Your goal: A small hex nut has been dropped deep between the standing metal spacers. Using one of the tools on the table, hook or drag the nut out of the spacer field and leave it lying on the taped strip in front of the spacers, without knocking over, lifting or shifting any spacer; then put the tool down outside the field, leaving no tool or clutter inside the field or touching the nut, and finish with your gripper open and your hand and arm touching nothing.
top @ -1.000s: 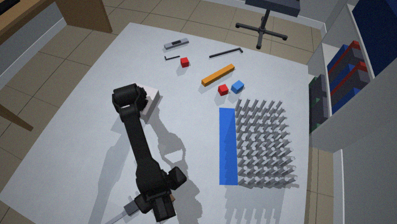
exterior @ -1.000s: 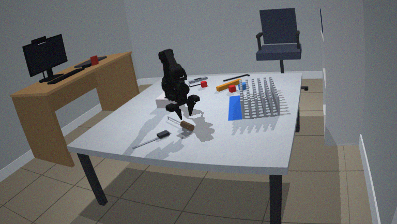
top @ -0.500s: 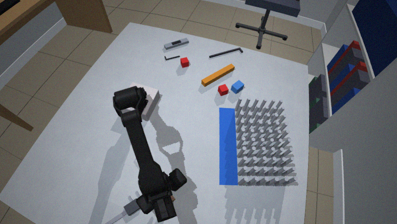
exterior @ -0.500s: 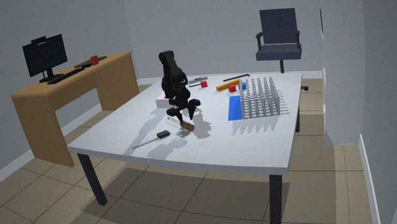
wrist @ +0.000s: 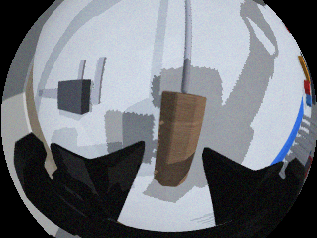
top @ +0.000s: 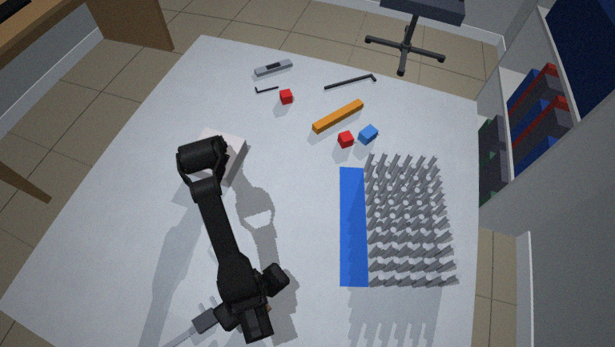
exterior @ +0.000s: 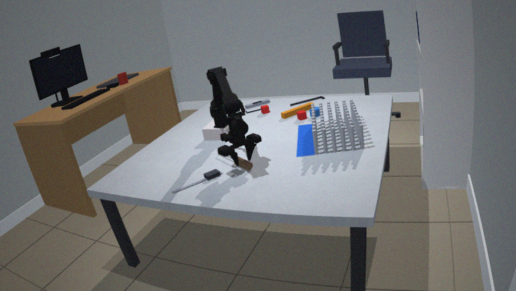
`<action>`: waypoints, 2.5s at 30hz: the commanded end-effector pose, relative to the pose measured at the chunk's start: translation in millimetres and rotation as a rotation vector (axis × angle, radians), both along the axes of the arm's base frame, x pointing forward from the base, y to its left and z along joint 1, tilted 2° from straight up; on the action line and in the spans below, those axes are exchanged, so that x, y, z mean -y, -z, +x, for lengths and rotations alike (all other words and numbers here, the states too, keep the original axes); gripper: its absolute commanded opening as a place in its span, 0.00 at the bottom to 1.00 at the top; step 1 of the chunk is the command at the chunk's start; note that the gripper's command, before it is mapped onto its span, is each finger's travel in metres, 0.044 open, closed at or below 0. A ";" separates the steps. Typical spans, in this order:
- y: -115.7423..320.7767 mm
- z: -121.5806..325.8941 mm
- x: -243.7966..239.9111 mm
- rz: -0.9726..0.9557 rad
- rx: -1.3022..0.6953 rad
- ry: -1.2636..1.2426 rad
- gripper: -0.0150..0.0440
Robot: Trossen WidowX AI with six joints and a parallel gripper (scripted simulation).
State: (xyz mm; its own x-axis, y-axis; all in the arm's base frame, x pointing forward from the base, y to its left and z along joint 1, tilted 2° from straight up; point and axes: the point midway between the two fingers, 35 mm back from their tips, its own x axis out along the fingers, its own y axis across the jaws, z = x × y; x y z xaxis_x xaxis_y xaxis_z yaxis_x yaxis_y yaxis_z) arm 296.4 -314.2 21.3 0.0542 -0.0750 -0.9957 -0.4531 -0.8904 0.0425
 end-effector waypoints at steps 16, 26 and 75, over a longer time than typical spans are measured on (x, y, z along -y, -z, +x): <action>17.4 -3.1 -2.1 0.009 -0.012 0.005 0.49; -38.6 -3.7 -4.4 0.007 -0.007 0.001 0.25; -6.9 -41.4 -2.0 -0.025 -0.041 -0.518 0.25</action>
State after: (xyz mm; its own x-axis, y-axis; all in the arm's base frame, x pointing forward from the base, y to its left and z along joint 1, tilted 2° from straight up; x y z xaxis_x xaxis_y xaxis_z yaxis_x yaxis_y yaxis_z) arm 256.3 -313.9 34.8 0.0556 -0.0793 -0.9953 0.0441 -0.9957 0.0818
